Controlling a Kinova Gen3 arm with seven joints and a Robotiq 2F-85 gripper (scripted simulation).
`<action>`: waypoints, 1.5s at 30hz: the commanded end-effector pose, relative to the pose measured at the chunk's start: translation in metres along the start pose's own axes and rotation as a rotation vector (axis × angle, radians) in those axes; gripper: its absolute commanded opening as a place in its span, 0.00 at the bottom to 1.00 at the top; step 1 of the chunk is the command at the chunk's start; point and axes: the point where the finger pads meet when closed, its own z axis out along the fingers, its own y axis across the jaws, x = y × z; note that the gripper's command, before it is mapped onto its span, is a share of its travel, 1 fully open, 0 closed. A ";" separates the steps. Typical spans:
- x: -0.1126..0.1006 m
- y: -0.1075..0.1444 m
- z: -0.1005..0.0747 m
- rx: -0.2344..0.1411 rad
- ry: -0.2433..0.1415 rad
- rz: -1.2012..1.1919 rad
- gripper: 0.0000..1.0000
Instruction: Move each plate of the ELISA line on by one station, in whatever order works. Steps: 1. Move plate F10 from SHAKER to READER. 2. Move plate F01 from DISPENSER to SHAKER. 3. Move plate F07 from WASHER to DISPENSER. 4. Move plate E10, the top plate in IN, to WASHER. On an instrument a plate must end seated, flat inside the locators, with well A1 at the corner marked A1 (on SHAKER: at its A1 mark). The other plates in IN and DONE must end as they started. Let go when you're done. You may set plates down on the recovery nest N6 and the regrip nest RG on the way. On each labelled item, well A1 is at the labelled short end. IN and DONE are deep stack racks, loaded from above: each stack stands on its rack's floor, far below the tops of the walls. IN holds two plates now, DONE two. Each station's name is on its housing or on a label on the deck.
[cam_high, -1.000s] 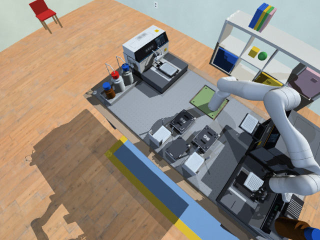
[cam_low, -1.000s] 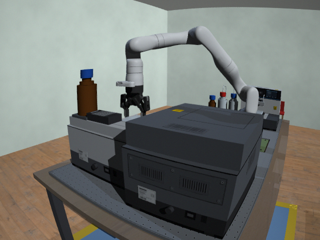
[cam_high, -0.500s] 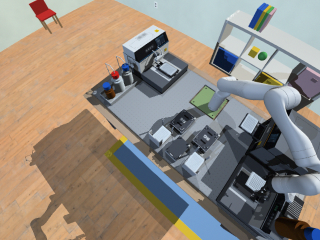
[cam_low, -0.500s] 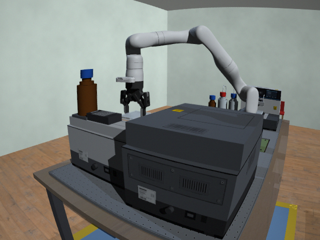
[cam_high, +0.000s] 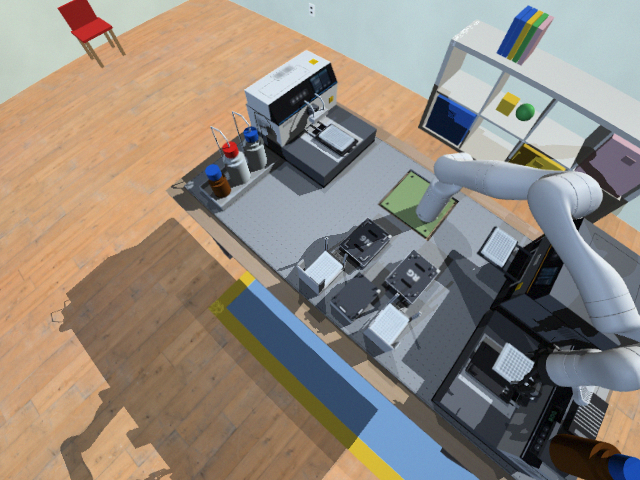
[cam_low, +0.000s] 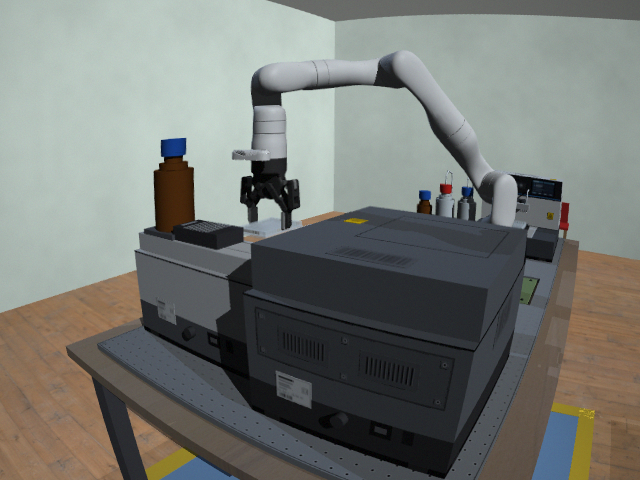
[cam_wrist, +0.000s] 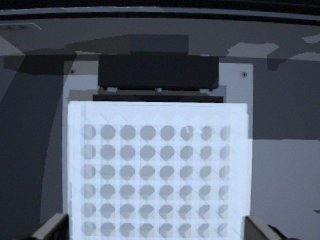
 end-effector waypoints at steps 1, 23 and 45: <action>-0.006 0.001 -0.002 -0.002 0.002 -0.023 0.94; -0.071 0.004 -0.002 -0.002 0.002 -0.224 0.94; -0.132 0.007 -0.001 -0.002 0.001 -0.414 0.94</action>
